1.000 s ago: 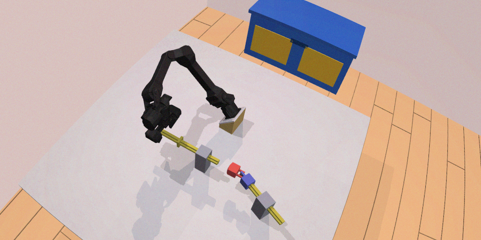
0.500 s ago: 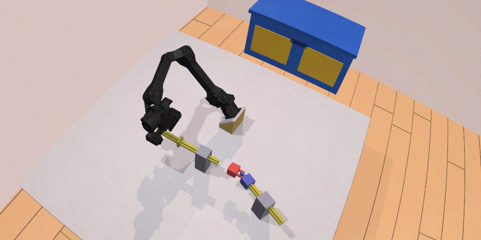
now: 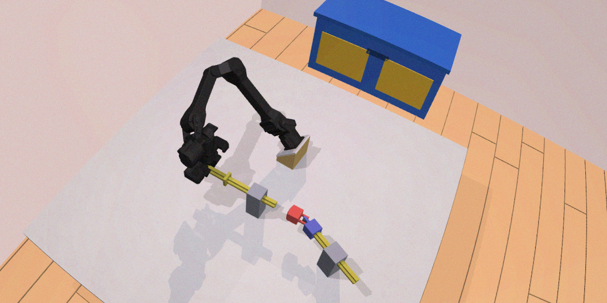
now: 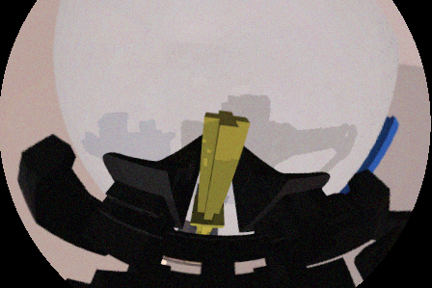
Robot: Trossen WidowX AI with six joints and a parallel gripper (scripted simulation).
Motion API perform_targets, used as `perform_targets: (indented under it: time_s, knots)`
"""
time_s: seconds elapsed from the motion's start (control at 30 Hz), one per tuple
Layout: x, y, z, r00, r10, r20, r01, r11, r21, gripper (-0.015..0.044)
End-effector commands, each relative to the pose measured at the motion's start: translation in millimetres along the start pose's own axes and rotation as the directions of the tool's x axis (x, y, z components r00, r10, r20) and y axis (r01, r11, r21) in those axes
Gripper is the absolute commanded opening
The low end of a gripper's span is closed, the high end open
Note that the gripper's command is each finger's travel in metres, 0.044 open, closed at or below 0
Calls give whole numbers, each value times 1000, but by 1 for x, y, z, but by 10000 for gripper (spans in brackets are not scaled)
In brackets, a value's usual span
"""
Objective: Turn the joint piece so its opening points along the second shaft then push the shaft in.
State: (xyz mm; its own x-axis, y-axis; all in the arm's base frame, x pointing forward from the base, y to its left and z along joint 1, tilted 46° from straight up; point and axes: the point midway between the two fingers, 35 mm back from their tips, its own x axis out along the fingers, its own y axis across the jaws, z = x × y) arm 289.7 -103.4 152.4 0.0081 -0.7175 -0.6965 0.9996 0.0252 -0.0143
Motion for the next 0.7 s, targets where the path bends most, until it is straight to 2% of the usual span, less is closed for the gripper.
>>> perform_targets:
  time_s: [0.0, 0.13, 0.2, 0.47, 0.67]
  knots:
    - [0, 0, 1, 1000, 1, 3, -1, 1000, -2, 102]
    - [0, 0, 1, 1000, 1, 3, -1, 1000, -2, 102]
    - [0, 0, 1, 1000, 1, 3, -1, 1000, -2, 67]
    - [0, 0, 0, 1000, 0, 0, 0, 1000, 0, 67]
    - [0, 0, 0, 1000, 0, 0, 0, 1000, 0, 27]
